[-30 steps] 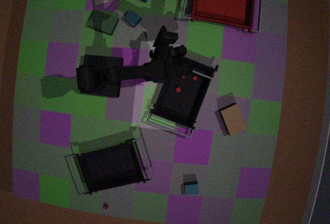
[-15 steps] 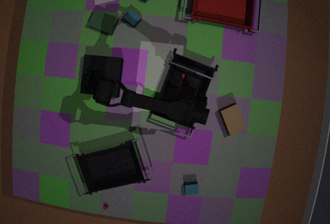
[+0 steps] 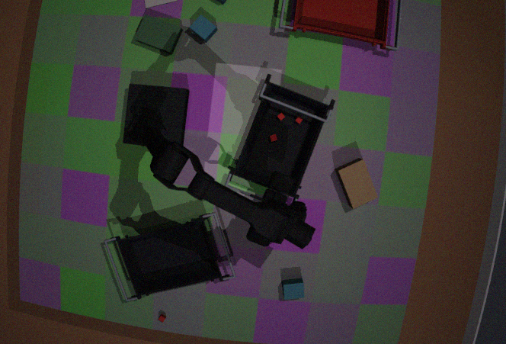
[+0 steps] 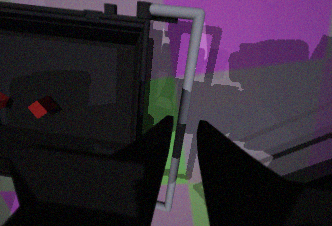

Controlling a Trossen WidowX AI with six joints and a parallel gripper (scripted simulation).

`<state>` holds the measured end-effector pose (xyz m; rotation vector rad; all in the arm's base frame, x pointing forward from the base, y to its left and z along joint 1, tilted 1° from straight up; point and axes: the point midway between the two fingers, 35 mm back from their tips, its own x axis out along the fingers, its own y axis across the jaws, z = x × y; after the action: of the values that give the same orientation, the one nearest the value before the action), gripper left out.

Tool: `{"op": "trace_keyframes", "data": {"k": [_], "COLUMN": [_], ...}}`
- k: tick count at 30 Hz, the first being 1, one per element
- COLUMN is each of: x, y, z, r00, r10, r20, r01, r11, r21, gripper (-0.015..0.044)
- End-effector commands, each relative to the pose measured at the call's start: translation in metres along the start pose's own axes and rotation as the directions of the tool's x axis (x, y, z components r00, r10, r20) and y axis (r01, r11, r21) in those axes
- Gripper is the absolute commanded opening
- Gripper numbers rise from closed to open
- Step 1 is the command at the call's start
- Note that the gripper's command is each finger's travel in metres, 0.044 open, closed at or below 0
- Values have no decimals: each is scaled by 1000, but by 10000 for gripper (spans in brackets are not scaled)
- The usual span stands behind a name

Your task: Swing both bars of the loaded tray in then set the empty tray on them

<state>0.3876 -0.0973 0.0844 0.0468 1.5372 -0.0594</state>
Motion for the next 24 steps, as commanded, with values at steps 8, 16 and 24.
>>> {"op": "trace_keyframes", "data": {"k": [8, 16, 24], "x": [27, 61, 58], "y": [-1, -1, 1], "z": [2, 0, 0], "r00": [1000, 1000, 1000], "r10": [-12, -12, -12], "r20": [-12, -12, -12], "r01": [12, 12, 11], "r11": [1000, 1000, 1000], "r21": [-14, -14, -14], "gripper": [81, 81, 81]}}
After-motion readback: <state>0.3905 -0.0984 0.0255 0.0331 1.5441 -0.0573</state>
